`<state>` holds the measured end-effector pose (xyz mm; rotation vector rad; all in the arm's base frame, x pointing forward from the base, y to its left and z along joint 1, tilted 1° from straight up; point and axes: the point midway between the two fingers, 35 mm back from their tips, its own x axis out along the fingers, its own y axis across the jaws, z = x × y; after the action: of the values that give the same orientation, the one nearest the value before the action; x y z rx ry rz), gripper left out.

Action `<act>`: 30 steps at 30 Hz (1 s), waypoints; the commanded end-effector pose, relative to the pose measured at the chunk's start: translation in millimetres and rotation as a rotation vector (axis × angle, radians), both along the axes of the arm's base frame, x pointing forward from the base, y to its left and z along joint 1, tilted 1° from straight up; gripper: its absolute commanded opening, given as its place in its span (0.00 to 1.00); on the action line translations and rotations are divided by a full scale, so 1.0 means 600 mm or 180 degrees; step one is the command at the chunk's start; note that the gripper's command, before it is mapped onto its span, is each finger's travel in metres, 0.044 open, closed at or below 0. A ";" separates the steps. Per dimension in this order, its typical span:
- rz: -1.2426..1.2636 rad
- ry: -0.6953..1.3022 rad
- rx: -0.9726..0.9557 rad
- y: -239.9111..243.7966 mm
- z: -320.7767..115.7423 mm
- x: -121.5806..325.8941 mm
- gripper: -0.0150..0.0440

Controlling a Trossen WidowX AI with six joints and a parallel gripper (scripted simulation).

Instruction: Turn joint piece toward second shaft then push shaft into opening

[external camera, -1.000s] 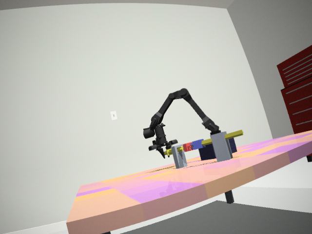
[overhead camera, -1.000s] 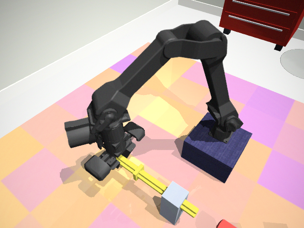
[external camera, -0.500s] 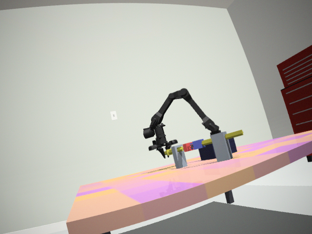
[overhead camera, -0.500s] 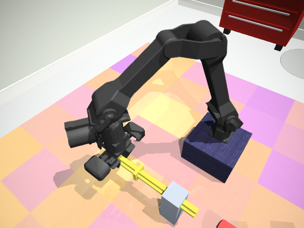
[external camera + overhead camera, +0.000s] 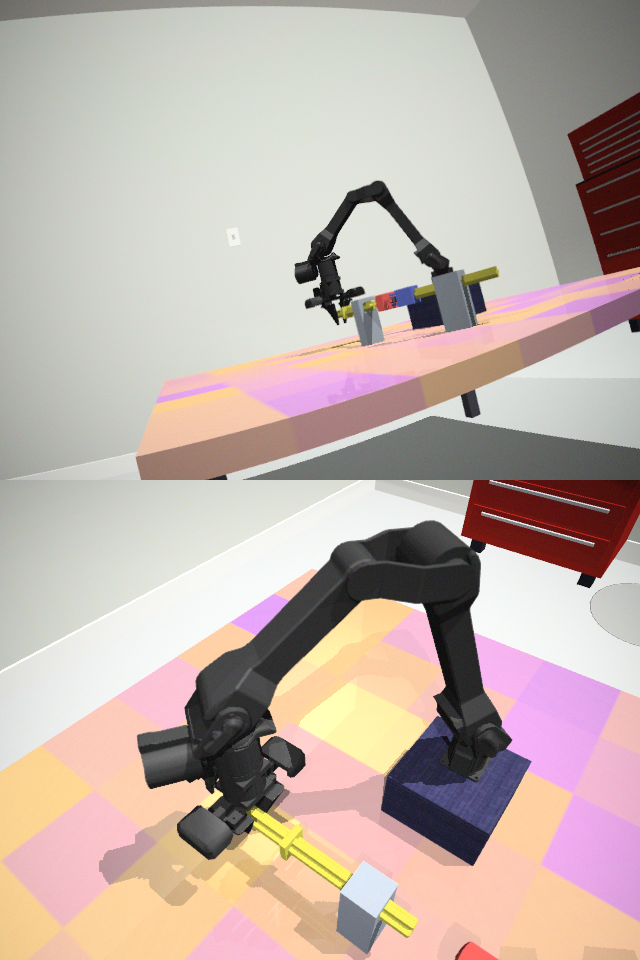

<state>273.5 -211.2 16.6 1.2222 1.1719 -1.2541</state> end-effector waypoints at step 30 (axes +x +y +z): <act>-0.0001 -0.0047 0.0004 0.066 -0.006 0.003 0.25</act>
<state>275.0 -176.2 14.8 1.2286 1.1638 -1.2417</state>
